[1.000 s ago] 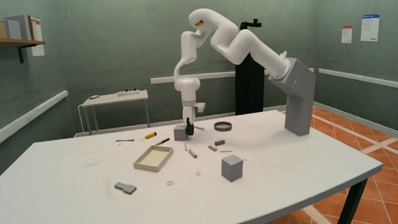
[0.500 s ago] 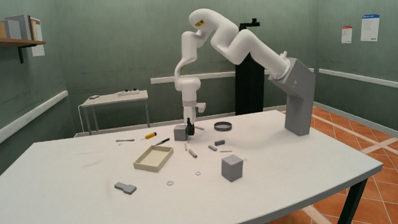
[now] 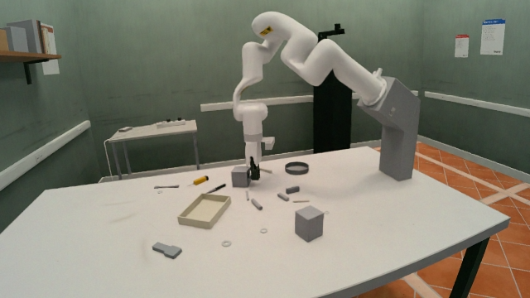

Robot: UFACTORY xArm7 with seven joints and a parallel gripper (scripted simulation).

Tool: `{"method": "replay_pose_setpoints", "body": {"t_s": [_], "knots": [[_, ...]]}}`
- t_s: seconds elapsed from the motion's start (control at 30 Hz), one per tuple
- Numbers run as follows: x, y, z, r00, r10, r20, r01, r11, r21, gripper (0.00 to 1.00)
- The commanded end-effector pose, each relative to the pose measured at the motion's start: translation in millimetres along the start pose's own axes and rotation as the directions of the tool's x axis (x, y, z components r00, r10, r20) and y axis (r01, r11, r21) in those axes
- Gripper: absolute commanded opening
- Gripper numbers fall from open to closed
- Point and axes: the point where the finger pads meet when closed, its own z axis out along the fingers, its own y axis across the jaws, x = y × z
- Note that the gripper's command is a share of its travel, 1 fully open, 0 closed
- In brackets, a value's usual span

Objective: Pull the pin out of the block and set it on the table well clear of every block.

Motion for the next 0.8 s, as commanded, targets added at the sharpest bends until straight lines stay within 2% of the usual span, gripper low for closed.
{"method": "replay_pose_setpoints", "body": {"t_s": [0.0,0.77], "knots": [[3.3,0.2,0.0,1.000,0.000,0.002,0.000,1.000,0.000,0.00],[5.9,-0.1,0.4,1.000,0.000,0.000,0.000,1.000,-0.001,0.00]]}}
